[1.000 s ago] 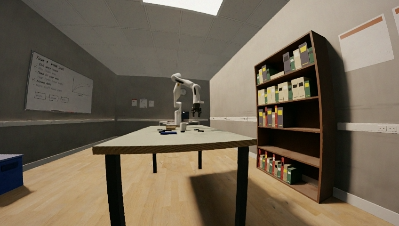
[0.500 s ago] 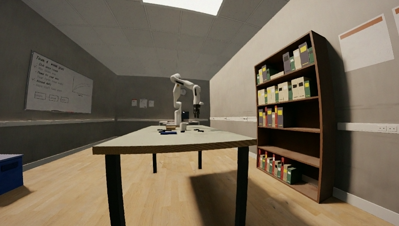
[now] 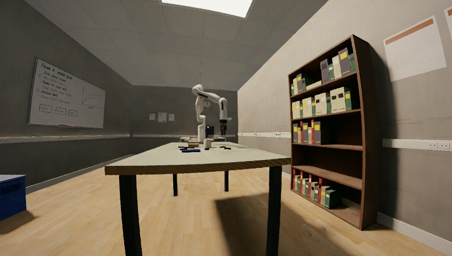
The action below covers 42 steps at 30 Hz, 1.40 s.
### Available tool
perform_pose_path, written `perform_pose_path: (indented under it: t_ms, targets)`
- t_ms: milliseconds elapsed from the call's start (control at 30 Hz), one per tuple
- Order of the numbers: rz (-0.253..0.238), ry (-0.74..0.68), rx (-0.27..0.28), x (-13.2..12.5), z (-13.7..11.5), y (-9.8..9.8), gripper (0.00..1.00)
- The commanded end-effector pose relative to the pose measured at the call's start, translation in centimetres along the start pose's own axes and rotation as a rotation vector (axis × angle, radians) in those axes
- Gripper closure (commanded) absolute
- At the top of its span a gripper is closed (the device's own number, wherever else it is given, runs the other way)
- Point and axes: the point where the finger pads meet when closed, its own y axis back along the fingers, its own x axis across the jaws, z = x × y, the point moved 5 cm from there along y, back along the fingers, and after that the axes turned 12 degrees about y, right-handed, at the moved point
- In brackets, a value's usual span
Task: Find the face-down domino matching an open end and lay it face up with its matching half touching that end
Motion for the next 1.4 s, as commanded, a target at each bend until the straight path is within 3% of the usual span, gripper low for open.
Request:
perform_pose_path:
  t_ms: [0,467,967,1000,1367]
  targets:
    - [-0.005,0.097,0.006,0.05,-0.06,-0.11,0.00]
    - [0.009,0.514,0.010,0.12,-0.48,-0.84,0.00]
    - [0.014,0.596,0.011,0.16,-0.56,-0.95,0.00]
    - [0.014,0.596,0.011,0.16,-0.56,-0.95,0.51]
    - [0.014,0.596,0.011,0.16,-0.56,-0.95,0.51]
